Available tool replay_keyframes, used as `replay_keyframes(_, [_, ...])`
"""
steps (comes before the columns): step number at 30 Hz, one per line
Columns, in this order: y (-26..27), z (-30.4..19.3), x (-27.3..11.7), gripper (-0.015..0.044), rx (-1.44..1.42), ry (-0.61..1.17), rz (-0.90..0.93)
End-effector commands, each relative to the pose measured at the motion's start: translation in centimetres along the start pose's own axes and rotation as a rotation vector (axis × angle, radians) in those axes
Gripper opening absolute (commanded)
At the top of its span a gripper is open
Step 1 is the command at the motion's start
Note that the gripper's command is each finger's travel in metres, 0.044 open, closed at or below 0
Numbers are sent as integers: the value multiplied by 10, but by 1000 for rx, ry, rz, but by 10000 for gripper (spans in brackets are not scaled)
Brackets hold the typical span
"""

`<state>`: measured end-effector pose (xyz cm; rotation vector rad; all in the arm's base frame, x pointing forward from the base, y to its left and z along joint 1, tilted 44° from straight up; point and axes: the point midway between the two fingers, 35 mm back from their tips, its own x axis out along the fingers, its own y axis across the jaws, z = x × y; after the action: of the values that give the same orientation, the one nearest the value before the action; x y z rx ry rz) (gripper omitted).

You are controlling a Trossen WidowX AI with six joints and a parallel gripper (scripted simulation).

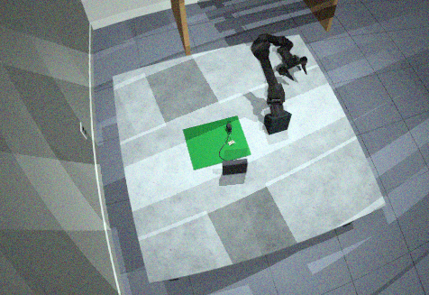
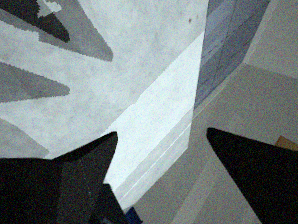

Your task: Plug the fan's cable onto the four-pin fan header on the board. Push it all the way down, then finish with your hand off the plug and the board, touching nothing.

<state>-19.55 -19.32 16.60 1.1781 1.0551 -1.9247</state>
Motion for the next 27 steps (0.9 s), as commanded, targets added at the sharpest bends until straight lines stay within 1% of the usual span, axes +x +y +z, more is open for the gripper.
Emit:
replay_keyframes(1, [53, 10, -10, 440, -134, -37, 46])
replay_keyframes(6, [116, 10, -27, 440, -303, -87, 103])
replay_keyframes(12, [186, -10, -51, 440, -506, -146, 169])
replay_keyframes(14, [207, -21, -59, 440, -572, -166, 189])
replay_keyframes(19, [248, -52, -77, 440, -638, -198, 220])
replay_keyframes(27, [298, -115, -99, 440, -644, -218, 247])
